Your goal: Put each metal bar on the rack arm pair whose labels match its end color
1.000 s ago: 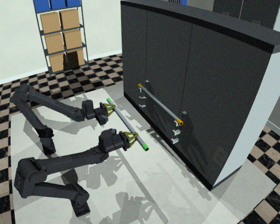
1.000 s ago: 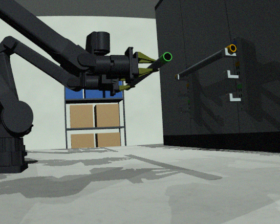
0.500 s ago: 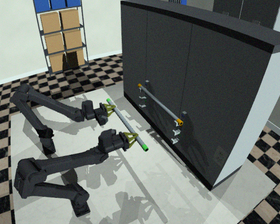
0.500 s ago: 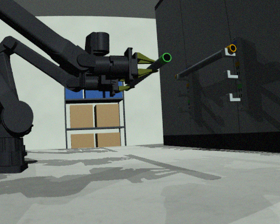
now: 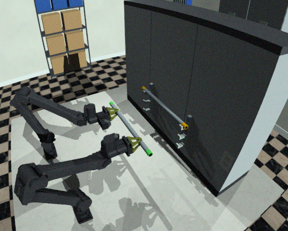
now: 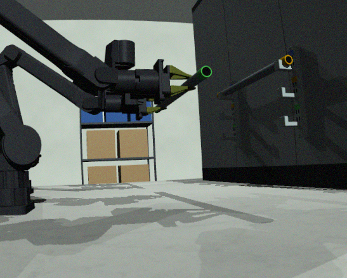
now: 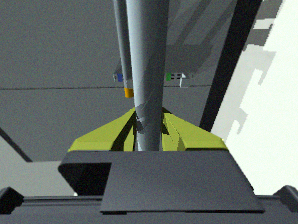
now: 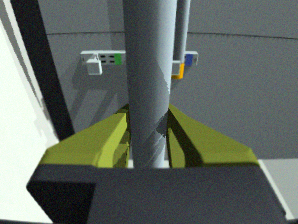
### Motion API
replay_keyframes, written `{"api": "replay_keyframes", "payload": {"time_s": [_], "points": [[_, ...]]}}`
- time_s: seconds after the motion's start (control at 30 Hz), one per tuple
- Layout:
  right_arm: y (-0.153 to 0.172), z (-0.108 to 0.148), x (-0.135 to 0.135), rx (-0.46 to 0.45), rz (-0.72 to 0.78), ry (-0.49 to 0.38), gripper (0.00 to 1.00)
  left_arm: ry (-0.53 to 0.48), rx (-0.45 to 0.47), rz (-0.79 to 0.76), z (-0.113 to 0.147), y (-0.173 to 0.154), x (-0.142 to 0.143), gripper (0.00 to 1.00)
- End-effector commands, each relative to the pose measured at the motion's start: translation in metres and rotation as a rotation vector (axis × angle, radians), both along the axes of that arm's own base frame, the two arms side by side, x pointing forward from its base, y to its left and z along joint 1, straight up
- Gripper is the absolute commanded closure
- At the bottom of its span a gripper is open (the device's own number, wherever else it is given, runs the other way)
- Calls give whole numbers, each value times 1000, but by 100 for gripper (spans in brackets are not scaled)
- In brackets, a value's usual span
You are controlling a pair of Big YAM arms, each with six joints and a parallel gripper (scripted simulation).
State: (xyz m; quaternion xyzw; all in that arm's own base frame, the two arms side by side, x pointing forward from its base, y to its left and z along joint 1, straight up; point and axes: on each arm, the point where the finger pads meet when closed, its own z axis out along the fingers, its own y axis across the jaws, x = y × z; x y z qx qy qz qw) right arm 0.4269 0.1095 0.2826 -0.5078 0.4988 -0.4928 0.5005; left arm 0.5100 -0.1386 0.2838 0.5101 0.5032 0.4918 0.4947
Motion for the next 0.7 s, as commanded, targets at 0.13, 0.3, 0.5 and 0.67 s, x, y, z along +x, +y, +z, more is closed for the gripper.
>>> {"api": "replay_keyframes", "payload": {"time_s": [0.13, 0.3, 0.5, 0.67], "points": [[-3, 19, -3, 26, -13, -65, 100, -61, -27, 17, 17, 4, 0, 100], [-3, 13, -3, 26, -13, -65, 100, -61, -27, 17, 10, 4, 0, 100], [-3, 6, -2, 26, -13, -66, 100, -62, -26, 17, 4, 4, 0, 100], [-3, -3, -1, 26, -13, -66, 100, -62, -26, 17, -6, 4, 2, 100]]}}
